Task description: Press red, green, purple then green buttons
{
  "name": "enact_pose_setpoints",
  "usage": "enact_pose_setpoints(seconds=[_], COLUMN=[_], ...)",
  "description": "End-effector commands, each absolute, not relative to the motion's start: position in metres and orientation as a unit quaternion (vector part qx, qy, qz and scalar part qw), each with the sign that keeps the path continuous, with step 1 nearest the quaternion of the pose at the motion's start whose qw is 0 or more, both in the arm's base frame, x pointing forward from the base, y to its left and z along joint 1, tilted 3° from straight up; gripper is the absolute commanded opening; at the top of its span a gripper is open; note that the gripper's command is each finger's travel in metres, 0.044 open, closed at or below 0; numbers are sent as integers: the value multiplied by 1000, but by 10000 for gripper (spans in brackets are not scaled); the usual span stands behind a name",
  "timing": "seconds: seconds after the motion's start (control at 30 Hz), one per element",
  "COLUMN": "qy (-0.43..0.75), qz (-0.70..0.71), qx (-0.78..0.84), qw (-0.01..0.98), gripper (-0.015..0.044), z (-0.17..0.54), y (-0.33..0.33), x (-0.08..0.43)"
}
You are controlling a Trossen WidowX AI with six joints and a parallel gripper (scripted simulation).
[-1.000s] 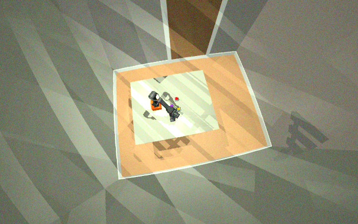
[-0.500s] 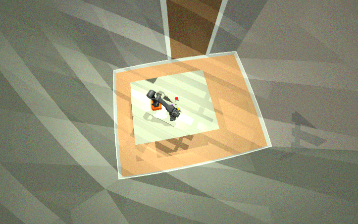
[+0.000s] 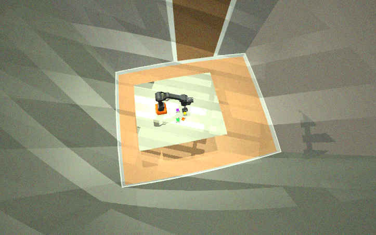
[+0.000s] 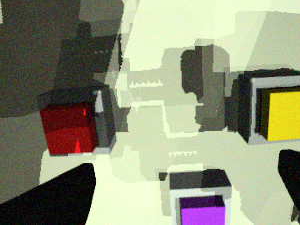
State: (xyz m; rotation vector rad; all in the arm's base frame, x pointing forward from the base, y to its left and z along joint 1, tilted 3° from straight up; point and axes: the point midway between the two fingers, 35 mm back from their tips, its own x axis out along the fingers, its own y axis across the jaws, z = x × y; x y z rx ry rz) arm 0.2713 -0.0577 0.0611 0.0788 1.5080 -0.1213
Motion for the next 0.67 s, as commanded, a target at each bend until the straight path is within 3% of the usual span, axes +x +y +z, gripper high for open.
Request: enact_pose_setpoints(seconds=[0.0,0.4,0.63], qy=[685,683,683], qz=[-55,-52,-52], qx=[36,39,40], qw=[725,727,727], gripper=[400,400,400], z=[68,89,90], y=[-8,163,172], x=[286,268,263])
